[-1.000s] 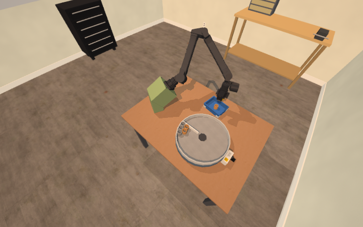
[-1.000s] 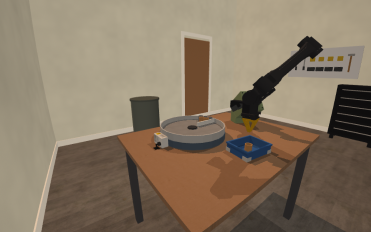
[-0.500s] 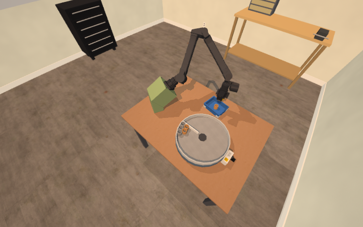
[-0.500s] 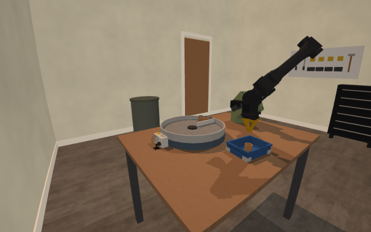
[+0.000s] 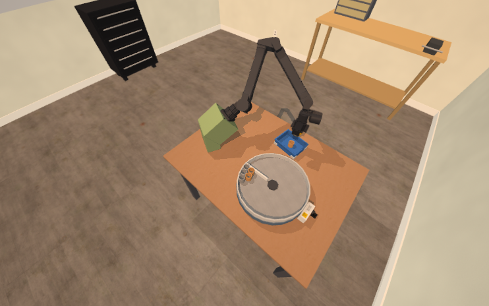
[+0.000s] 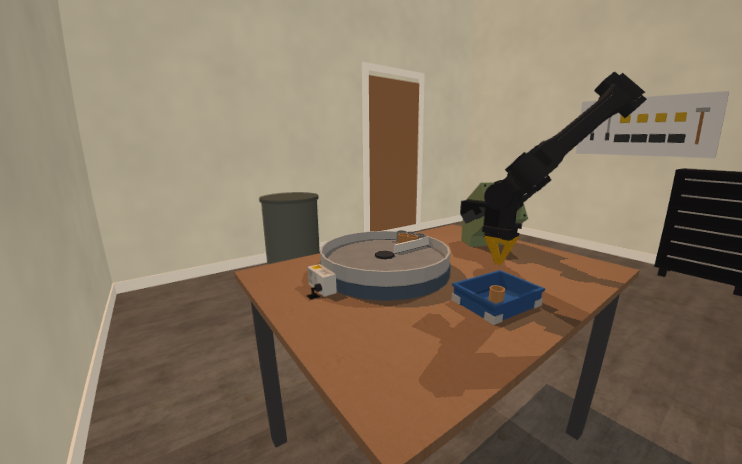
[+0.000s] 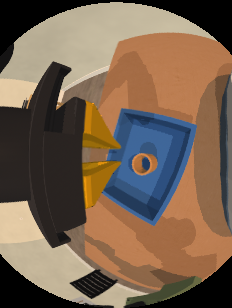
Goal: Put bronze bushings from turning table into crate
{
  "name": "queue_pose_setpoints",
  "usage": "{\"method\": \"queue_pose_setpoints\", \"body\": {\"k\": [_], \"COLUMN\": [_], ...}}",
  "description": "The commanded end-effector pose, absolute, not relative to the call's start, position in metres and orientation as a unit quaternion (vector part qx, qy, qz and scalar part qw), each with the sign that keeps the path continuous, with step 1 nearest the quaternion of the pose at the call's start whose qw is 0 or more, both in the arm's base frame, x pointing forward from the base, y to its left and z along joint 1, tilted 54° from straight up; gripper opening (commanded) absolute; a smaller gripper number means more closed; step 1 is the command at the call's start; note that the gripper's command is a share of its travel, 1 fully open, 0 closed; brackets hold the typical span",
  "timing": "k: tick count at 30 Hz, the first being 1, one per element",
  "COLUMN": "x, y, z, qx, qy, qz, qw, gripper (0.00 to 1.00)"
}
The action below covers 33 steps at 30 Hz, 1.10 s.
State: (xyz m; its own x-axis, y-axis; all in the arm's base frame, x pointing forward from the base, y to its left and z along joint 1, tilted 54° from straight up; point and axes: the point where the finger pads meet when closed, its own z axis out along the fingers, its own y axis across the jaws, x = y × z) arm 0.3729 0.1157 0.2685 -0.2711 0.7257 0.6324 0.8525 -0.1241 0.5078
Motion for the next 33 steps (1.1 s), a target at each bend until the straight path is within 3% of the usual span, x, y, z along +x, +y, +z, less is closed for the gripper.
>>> {"method": "queue_pose_setpoints", "body": {"k": [1,11,33], "x": [0.372,0.378,0.383], "y": [0.115,0.096,-0.084], "z": [0.275,0.252,0.068], "qx": [-0.599,-0.602,-0.601], "qy": [-0.658,-0.656,-0.657], "qz": [-0.451,-0.451,-0.452], "qw": [0.068,0.064,0.053], "gripper": [0.15,0.14,0.14]}}
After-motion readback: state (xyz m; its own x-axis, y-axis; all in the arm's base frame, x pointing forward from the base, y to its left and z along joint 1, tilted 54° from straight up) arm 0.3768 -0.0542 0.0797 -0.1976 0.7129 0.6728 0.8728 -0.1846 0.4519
